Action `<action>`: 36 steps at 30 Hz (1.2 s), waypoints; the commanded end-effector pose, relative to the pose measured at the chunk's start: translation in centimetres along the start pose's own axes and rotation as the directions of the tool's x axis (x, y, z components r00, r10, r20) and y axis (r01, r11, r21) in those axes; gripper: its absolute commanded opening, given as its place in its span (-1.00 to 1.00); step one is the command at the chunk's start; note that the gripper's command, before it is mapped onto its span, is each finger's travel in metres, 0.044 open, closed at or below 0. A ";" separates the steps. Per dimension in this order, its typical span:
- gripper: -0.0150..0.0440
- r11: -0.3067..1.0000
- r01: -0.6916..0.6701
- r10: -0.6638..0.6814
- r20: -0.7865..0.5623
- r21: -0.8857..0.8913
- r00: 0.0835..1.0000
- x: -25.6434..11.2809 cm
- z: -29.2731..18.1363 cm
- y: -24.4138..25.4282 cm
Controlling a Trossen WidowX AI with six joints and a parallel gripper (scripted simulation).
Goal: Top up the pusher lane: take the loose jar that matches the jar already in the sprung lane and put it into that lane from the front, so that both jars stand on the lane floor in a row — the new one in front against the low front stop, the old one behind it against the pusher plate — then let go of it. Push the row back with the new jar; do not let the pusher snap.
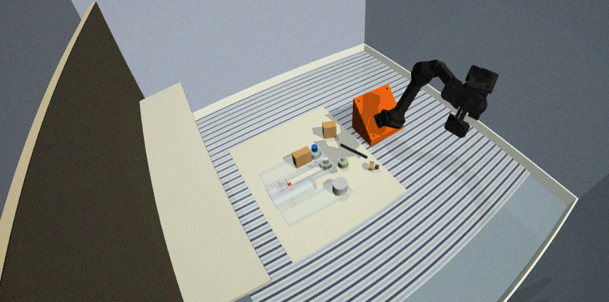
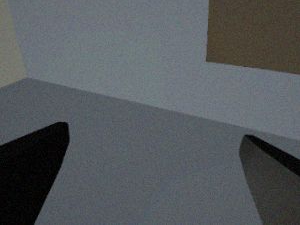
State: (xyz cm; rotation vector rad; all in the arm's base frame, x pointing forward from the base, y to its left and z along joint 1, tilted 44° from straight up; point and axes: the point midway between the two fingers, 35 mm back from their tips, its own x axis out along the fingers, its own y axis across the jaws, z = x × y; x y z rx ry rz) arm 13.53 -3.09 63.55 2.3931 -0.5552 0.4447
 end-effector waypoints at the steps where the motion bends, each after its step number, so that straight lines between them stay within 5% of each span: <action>1: 0.95 1.000 0.001 -0.001 -0.003 -0.014 1.000 0.0 -0.1 -0.2; 8: 1.00 0.848 0.034 -0.092 -0.083 -0.529 0.992 1.6 -2.0 -8.3; 17: 1.00 0.299 0.076 -0.355 -0.037 -0.951 0.934 4.1 1.1 -20.8; 27: 1.00 -0.299 0.020 -0.637 0.215 -0.954 0.740 4.9 11.4 -31.9; 36: 1.00 -0.596 -0.118 -0.746 0.493 -0.795 0.448 2.7 23.6 -36.8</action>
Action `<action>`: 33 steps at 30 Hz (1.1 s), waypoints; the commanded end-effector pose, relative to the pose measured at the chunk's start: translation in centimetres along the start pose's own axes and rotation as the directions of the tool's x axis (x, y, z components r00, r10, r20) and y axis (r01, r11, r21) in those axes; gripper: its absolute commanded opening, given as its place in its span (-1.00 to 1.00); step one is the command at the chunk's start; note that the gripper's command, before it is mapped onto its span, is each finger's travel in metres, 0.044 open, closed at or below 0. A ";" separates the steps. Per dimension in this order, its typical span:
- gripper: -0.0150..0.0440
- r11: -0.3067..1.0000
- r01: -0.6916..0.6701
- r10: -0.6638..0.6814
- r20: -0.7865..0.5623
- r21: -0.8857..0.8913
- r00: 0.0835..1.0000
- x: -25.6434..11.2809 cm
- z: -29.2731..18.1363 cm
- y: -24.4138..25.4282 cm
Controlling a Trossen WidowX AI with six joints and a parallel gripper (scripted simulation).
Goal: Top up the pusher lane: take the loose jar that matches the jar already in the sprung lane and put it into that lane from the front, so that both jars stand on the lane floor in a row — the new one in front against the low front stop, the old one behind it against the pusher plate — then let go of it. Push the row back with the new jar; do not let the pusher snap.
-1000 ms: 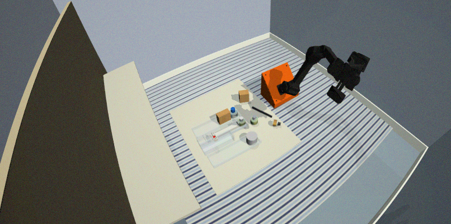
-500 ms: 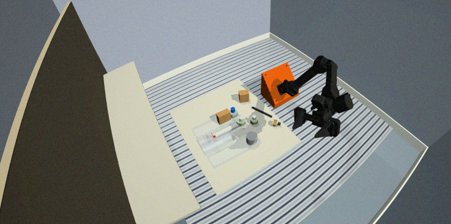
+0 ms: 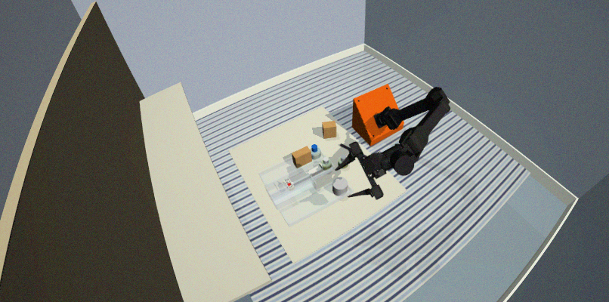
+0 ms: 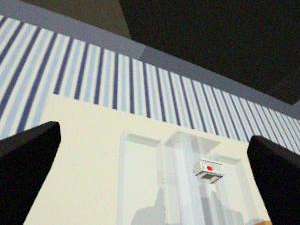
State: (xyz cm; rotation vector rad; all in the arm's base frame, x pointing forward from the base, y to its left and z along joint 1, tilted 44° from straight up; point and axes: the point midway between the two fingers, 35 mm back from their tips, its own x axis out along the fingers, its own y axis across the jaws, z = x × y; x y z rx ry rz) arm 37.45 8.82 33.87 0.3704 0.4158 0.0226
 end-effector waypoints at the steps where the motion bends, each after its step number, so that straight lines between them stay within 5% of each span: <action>1: 1.00 0.989 0.054 -0.083 -0.205 -0.140 0.975 2.8 -4.6 -4.4; 5: 1.00 0.977 0.030 -0.114 -0.391 -0.213 0.913 4.1 -8.6 -7.7; 11: 1.00 0.978 -0.110 -0.051 -0.718 -0.176 0.694 3.8 -16.3 -13.3; 18: 1.00 0.937 -0.252 0.326 -0.869 0.243 0.372 -0.6 -23.0 -16.5; 33: 1.00 0.917 -0.256 0.382 -0.855 0.305 0.350 -0.7 -25.1 -15.4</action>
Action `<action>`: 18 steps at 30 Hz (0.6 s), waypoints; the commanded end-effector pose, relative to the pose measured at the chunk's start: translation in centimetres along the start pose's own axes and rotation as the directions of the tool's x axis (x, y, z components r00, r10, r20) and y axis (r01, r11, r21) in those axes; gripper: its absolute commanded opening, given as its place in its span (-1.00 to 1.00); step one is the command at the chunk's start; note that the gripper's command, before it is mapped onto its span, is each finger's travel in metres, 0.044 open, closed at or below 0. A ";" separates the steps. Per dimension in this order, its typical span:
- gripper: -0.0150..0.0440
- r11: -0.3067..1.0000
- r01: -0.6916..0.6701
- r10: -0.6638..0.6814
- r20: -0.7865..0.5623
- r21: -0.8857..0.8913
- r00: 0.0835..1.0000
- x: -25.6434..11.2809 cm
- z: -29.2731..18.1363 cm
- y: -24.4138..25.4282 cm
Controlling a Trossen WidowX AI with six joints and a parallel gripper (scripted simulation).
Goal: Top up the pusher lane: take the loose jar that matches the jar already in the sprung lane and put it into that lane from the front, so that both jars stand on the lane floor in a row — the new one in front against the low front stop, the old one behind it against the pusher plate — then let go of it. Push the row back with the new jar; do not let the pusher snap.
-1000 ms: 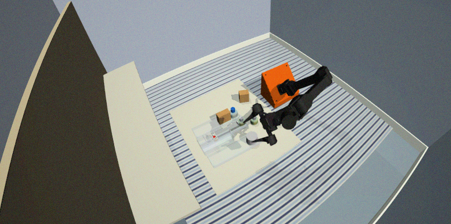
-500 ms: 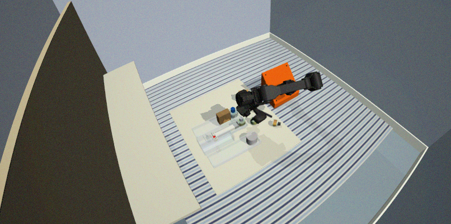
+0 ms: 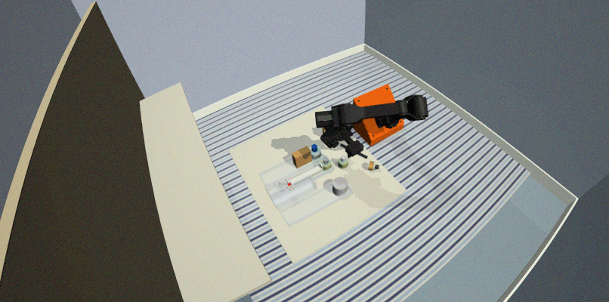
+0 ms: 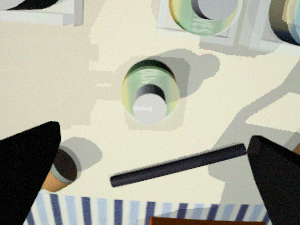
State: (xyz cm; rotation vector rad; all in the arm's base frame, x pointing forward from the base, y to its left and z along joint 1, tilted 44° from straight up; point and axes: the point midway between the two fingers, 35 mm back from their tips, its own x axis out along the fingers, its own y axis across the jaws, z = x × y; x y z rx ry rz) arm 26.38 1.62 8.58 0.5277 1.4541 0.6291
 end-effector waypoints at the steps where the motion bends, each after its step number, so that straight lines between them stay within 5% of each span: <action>1: 1.00 1.000 -0.015 0.015 -0.010 0.009 1.000 2.6 -0.4 0.3; 18: 1.00 1.000 -0.016 0.016 -0.010 0.008 1.000 5.1 -0.5 0.3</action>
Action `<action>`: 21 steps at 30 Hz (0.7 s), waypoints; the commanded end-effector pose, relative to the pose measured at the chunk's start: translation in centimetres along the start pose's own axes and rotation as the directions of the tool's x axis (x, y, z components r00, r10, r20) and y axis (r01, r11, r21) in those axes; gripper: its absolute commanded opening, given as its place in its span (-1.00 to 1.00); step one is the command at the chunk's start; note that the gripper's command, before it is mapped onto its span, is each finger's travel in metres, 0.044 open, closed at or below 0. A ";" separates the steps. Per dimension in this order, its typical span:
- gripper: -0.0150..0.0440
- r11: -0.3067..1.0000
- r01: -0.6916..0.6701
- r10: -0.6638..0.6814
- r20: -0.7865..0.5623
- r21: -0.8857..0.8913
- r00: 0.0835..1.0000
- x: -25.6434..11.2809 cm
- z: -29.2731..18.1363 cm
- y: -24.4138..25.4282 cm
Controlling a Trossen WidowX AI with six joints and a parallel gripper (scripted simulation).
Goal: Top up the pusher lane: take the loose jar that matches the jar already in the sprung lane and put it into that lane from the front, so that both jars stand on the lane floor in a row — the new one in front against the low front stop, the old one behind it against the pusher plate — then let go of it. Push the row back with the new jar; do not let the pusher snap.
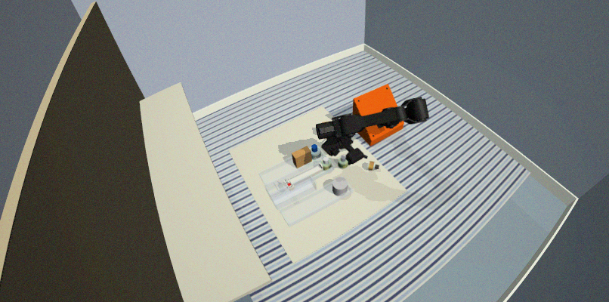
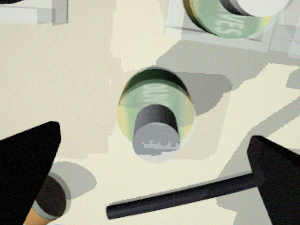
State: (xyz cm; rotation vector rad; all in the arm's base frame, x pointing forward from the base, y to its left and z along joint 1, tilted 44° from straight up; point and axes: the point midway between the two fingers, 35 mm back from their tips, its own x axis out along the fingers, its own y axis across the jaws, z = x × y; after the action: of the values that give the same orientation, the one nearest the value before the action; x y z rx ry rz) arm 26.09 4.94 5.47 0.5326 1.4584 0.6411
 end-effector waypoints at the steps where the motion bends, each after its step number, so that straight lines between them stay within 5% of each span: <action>1: 1.00 1.000 -0.005 0.005 -0.003 0.010 1.000 0.7 -0.2 0.0; 19: 1.00 1.000 -0.007 0.007 -0.002 0.010 1.000 3.3 -0.2 0.0; 21: 0.82 1.000 -0.007 0.007 -0.002 0.010 1.000 3.3 -0.2 0.0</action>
State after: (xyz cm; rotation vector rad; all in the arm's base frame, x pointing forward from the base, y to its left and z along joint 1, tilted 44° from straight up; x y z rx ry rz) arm 26.14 7.00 3.37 0.5328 1.4550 0.6424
